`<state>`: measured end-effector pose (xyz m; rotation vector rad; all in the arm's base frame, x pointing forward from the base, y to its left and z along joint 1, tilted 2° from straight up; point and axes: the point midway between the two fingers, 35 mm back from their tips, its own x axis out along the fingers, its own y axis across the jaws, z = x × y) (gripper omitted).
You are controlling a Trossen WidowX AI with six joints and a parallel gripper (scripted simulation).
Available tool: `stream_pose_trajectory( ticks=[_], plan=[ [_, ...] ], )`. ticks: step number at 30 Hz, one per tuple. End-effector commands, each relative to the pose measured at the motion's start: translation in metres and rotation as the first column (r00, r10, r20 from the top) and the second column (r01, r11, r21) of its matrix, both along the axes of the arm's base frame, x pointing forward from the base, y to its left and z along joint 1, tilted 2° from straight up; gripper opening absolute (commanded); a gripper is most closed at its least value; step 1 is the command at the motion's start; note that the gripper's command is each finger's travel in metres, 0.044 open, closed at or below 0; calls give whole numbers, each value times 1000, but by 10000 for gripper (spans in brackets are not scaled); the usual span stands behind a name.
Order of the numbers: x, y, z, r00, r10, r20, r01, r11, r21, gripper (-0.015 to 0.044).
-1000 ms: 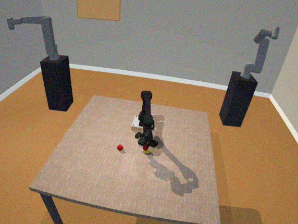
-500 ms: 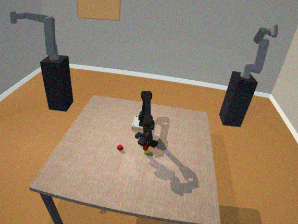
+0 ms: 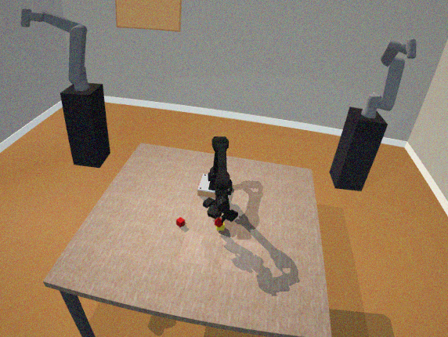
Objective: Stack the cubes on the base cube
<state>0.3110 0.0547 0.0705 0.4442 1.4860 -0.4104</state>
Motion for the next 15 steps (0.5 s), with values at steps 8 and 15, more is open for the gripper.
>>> stream_pose_trajectory(
  ticks=[8, 15],
  plan=[
    [1, 0, 17, 1000, 0, 11, 0, 1000, 2, 205],
    [1, 0, 25, 1000, 0, 11, 0, 1000, 2, 205]
  ],
)
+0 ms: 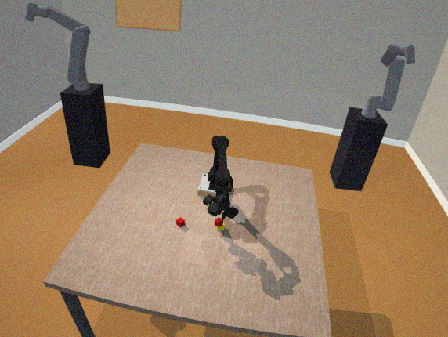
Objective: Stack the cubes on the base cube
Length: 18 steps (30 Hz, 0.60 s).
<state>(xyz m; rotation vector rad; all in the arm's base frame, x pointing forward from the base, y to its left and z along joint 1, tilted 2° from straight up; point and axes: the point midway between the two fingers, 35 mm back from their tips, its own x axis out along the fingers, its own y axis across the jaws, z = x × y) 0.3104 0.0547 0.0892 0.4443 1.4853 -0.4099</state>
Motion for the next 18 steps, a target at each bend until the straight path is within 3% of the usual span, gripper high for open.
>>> stream_pose_trajectory(
  ticks=[1, 5, 7, 18],
  plan=[
    [1, 0, 7, 1000, 0, 10, 0, 1000, 2, 205],
    [1, 0, 7, 1000, 0, 10, 0, 1000, 2, 205],
    [1, -3, 5, 1000, 25, 5, -25, 1000, -1, 258],
    [13, -59, 15, 906, 423, 3, -423, 906, -28, 265]
  ],
)
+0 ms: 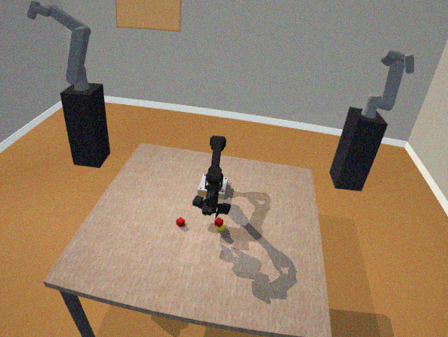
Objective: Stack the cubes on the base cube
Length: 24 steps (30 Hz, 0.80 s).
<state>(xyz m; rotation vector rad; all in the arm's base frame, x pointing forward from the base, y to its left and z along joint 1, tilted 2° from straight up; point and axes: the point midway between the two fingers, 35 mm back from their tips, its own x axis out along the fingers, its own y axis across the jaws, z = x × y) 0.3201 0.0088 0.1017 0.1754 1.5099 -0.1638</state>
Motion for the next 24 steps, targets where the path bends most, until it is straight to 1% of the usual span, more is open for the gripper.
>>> stream_pose_trajectory(
  ticks=[1, 6, 12, 18, 24],
  plan=[
    [4, -19, 3, 990, 144, -1, -144, 990, -5, 265],
    [5, -46, 8, 944, 329, -3, -329, 944, -18, 265],
    [3, -78, 14, 845, 534, -10, -534, 845, -33, 265],
    [-2, -111, 20, 703, 711, -20, -711, 701, -45, 265],
    [-11, -143, 25, 523, 851, -34, -852, 521, -54, 265]
  ],
)
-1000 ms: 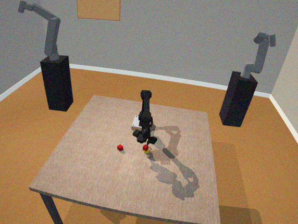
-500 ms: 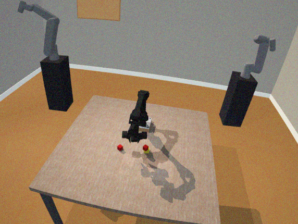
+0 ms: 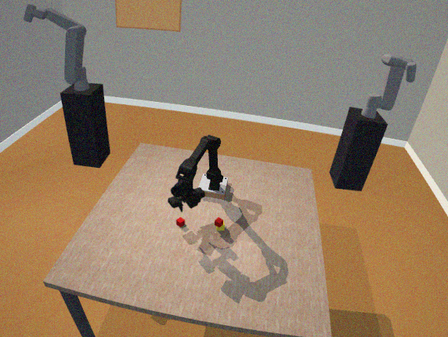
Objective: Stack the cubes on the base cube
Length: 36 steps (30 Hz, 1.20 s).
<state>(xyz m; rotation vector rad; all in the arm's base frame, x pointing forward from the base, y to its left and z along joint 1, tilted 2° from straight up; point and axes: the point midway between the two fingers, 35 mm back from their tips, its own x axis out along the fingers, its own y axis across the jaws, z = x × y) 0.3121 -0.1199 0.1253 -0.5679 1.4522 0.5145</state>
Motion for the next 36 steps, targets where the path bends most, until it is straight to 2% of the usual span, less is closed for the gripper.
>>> stream_pose_trajectory(
  ticks=[1, 4, 11, 19, 36],
  plan=[
    [-5, -19, 3, 989, 145, -4, -145, 989, -4, 265],
    [-9, -31, 5, 973, 232, -6, -232, 973, -10, 265],
    [-9, -32, 4, 971, 238, -6, -238, 971, -10, 265],
    [-6, -33, -56, 971, 238, -6, -238, 971, -10, 265],
    [-5, -33, -78, 971, 238, -6, -238, 971, -10, 265]
  ],
)
